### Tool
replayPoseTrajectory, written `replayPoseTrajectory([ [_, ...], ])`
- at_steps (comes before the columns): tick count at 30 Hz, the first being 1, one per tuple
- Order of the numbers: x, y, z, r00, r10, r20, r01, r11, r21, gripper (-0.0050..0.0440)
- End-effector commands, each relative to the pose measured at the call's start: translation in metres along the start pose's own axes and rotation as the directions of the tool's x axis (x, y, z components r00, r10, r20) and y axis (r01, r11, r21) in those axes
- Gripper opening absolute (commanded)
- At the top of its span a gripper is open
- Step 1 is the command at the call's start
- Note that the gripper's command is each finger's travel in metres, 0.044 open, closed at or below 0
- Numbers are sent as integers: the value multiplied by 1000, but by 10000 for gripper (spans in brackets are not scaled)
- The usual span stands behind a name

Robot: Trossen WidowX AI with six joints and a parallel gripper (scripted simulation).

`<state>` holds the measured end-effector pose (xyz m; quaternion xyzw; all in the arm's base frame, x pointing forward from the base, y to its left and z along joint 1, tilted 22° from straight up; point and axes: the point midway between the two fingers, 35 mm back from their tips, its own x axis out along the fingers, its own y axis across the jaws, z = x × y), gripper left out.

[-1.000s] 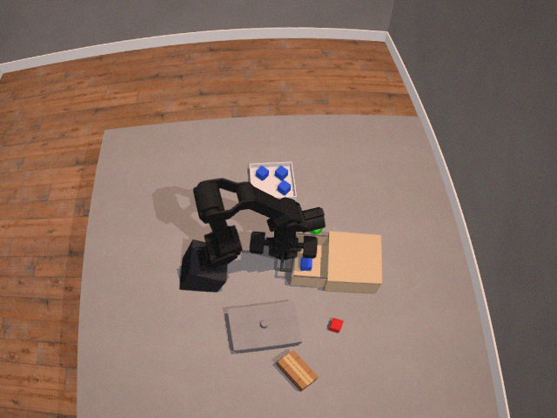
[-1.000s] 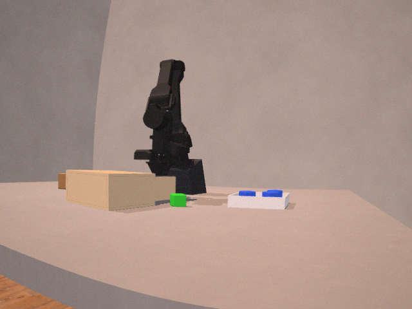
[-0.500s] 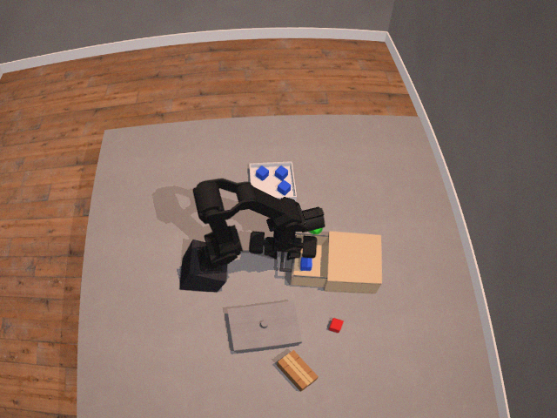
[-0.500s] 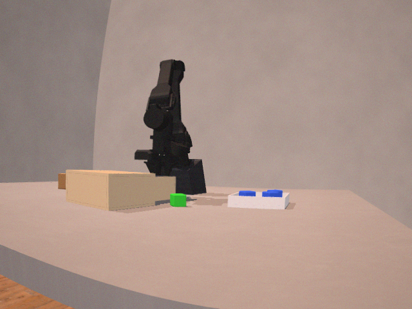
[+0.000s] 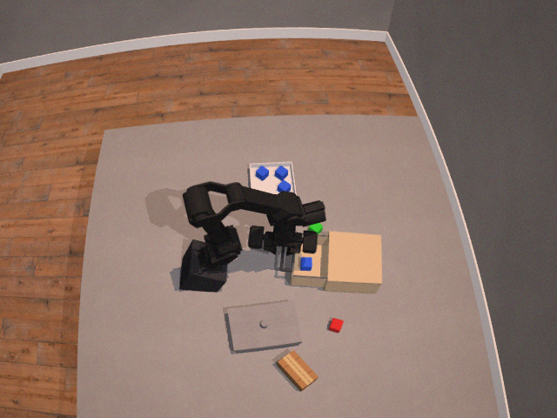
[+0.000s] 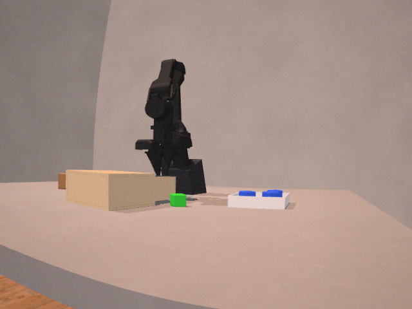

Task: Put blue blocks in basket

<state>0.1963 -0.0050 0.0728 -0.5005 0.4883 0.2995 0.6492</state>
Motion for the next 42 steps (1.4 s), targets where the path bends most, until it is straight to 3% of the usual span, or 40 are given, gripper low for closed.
replayPoseTrajectory([
  [1, -11, -2, 1, 1000, -12, 1, 12, 1000, 1, 148],
  [13, -43, -2, 1, 1000, -12, 1, 12, 1000, 1, 148],
  [26, -61, -2, 1, 1000, -12, 1, 12, 1000, 1, 148],
  [27, -62, -12, -1, 1000, -12, 1, 12, 998, 68, 265],
  [30, -63, -23, 0, 1000, -12, 1, 11, 964, 265, 265],
  [32, -63, -23, 0, 1000, -12, 1, 11, 964, 265, 265],
  [37, -65, -43, -3, 1000, -12, 1, 9, 825, 566, 265],
  [42, -67, -54, -4, 1000, -12, 1, 6, 594, 804, 265],
])
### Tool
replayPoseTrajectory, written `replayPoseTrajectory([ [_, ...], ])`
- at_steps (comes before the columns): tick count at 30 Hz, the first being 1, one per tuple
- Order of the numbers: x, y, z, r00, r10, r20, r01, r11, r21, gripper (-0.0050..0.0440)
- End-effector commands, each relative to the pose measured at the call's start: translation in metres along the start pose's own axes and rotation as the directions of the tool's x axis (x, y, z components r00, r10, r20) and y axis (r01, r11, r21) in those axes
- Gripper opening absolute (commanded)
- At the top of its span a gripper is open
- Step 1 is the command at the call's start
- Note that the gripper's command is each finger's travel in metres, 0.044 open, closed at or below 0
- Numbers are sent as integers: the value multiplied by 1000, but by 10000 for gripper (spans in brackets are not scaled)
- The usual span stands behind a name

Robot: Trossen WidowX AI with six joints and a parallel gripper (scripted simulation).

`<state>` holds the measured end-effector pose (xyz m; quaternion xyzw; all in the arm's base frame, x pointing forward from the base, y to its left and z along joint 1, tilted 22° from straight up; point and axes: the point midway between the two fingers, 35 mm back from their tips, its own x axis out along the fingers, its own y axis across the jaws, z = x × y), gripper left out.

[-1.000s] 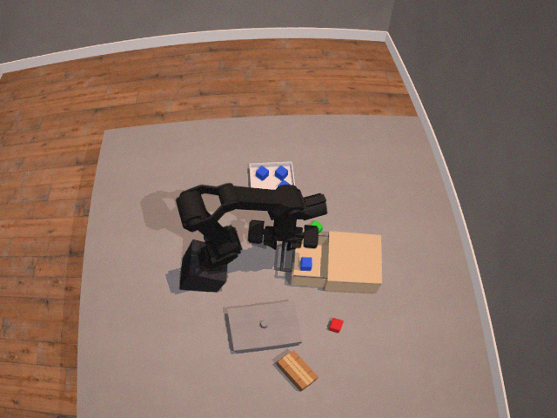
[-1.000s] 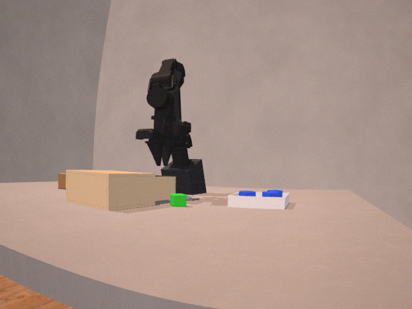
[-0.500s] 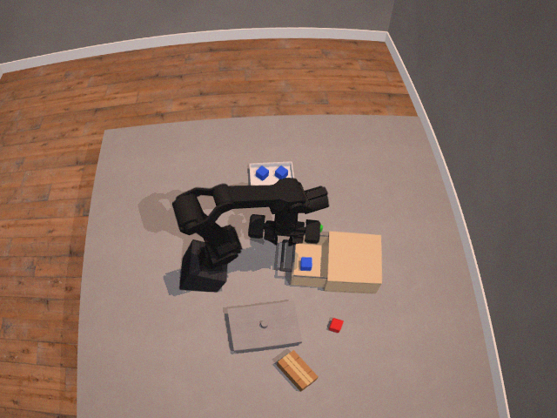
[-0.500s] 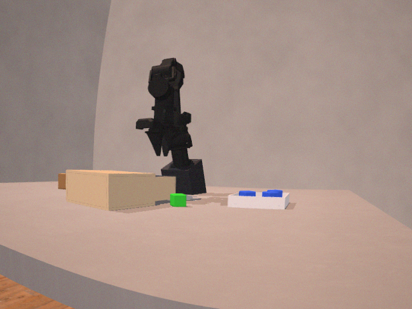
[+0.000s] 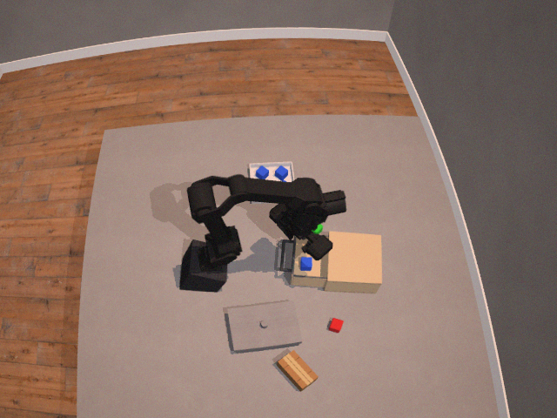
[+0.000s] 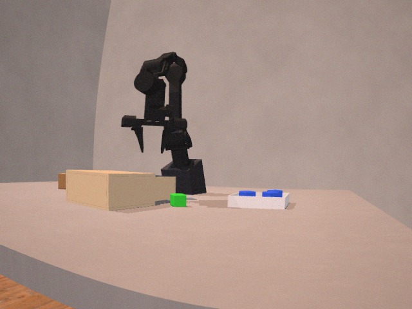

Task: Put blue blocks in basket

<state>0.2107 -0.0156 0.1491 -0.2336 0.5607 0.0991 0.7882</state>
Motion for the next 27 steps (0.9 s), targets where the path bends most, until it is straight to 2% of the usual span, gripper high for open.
replayPoseTrajectory([
  [1, -1, -9, 7, 1000, 1, 4, -2, 966, 257, 265],
  [5, -2, -18, 13, 1000, 1, 4, -3, 865, 502, 265],
  [7, -2, -18, 13, 1000, 1, 4, -3, 865, 502, 265],
  [8, -3, -26, 18, 1000, 1, 4, -3, 829, 559, 265],
  [11, -3, -27, 18, 1000, 1, 4, -4, 709, 705, 265],
  [14, -3, -27, 18, 1000, 1, 4, -4, 709, 705, 265],
  [22, 50, -27, 18, 1000, 1, 4, -4, 709, 705, 265],
  [24, 50, -27, 18, 1000, 1, 4, -4, 709, 705, 265],
  [27, 70, -27, 19, 1000, 1, 4, -4, 709, 705, 265],
])
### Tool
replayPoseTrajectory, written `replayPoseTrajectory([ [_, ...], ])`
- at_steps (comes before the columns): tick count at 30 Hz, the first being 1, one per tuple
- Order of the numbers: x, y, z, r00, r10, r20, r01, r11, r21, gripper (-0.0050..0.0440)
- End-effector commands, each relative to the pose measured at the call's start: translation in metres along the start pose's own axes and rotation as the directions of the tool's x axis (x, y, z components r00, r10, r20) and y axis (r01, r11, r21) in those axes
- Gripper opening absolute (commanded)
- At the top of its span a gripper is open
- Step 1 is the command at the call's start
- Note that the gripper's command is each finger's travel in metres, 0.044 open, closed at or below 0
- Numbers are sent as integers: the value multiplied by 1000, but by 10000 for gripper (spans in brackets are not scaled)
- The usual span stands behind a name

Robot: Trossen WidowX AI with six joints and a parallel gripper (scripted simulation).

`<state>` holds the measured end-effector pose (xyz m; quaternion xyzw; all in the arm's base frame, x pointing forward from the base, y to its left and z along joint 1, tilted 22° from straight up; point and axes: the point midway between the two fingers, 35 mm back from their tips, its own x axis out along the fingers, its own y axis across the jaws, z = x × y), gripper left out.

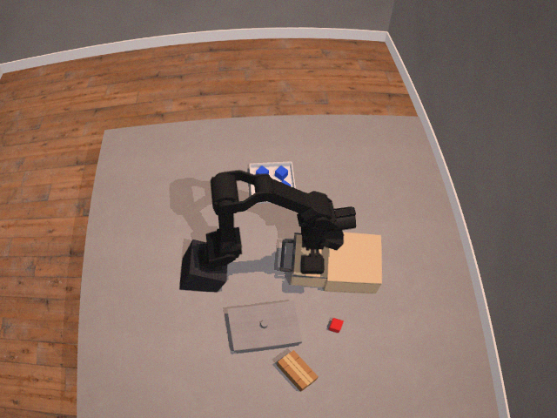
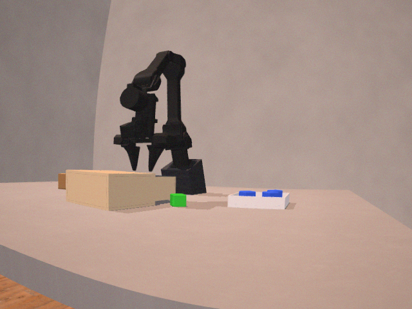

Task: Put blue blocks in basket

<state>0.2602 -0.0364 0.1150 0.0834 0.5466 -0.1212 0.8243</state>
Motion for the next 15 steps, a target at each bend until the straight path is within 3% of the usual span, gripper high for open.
replayPoseTrajectory([
  [1, 25, -1, -6, 1000, 0, -21, 0, 1000, 3, 265],
  [15, 47, -1, -6, 1000, 0, -21, 0, 1000, 3, 265],
])
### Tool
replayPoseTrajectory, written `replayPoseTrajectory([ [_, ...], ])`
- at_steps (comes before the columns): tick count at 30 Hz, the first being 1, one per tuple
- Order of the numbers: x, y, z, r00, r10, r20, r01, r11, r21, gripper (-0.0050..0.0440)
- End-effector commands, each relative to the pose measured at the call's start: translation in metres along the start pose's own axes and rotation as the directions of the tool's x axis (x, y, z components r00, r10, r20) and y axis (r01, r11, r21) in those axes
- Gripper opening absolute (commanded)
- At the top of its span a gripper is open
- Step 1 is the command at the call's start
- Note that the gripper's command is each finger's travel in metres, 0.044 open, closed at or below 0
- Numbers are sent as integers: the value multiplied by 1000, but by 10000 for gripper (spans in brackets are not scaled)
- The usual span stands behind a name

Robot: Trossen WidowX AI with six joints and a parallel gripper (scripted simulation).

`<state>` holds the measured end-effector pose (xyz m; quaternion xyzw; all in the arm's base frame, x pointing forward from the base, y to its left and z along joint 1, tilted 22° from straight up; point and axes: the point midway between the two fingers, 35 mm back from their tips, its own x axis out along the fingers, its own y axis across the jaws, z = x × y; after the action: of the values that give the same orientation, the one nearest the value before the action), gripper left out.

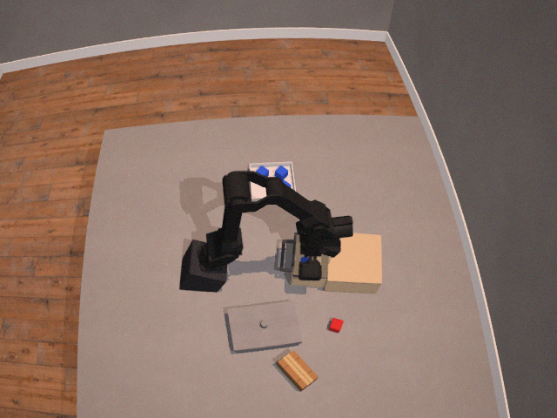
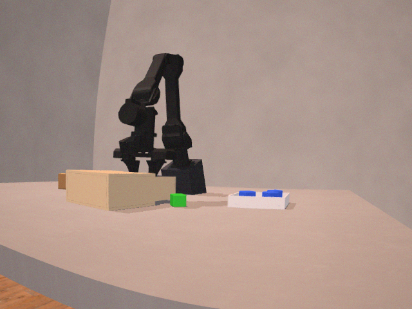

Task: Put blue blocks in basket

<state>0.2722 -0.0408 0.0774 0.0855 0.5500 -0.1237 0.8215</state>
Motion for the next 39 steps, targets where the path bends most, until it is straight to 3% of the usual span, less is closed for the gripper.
replayPoseTrajectory([
  [1, 10, 0, -3, 1000, 3, -13, -3, 1000, -3, 265],
  [5, 21, 0, -3, 1000, 3, -13, -3, 1000, -3, 265],
  [12, 22, 0, -3, 1000, 3, -13, -3, 1000, -3, 265],
  [13, 22, 0, -3, 1000, 3, -13, -3, 1000, -3, 0],
  [27, 22, 0, -3, 1000, 3, -13, -3, 1000, -3, 0],
  [39, 2, 0, -3, 1000, 3, -13, -3, 1000, -3, 0],
])
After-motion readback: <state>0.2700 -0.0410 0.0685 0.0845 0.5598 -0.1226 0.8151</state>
